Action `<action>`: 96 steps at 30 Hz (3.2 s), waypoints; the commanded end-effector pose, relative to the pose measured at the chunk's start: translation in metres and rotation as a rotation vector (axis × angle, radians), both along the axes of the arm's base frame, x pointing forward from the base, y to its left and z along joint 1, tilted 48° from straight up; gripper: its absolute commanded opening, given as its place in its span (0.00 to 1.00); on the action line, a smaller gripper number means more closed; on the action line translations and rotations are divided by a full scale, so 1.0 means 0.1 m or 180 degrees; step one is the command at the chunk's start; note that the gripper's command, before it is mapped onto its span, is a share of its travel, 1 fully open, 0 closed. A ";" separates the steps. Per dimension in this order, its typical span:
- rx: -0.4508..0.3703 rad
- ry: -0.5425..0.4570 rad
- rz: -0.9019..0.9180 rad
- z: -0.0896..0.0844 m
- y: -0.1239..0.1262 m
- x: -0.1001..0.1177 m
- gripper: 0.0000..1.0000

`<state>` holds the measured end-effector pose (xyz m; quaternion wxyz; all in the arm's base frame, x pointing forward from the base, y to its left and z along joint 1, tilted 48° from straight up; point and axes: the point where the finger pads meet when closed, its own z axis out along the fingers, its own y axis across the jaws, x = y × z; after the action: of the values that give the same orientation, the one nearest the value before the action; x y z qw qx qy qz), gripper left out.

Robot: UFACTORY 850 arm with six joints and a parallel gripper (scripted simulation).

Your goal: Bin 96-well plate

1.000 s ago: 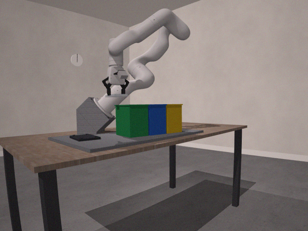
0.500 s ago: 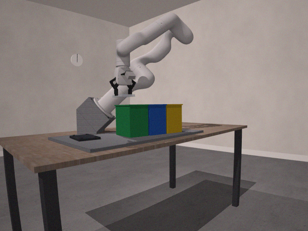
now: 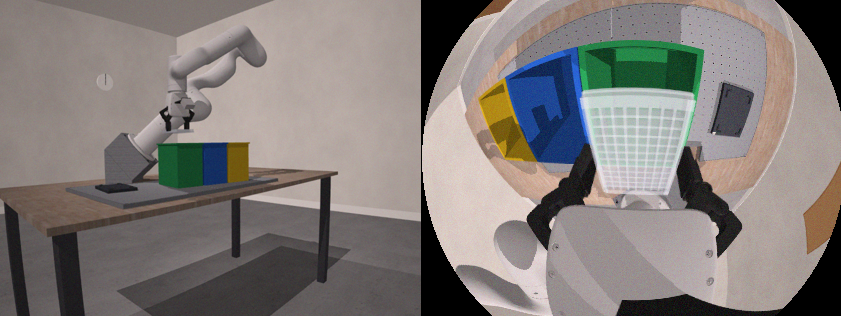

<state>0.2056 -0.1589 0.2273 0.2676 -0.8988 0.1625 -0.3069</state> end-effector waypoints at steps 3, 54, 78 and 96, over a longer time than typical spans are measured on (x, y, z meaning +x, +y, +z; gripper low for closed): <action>-0.0005 0.0002 -0.0002 0.12 0.13 0.04 0.00; -0.0004 0.0001 -0.0002 0.82 0.98 0.31 0.00; -0.0004 0.0002 -0.0002 0.81 0.98 0.31 0.00; -0.0004 0.0001 -0.0002 0.69 1.05 0.42 0.00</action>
<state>0.2477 -0.0540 0.2958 0.2673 -0.8989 0.1627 -0.3066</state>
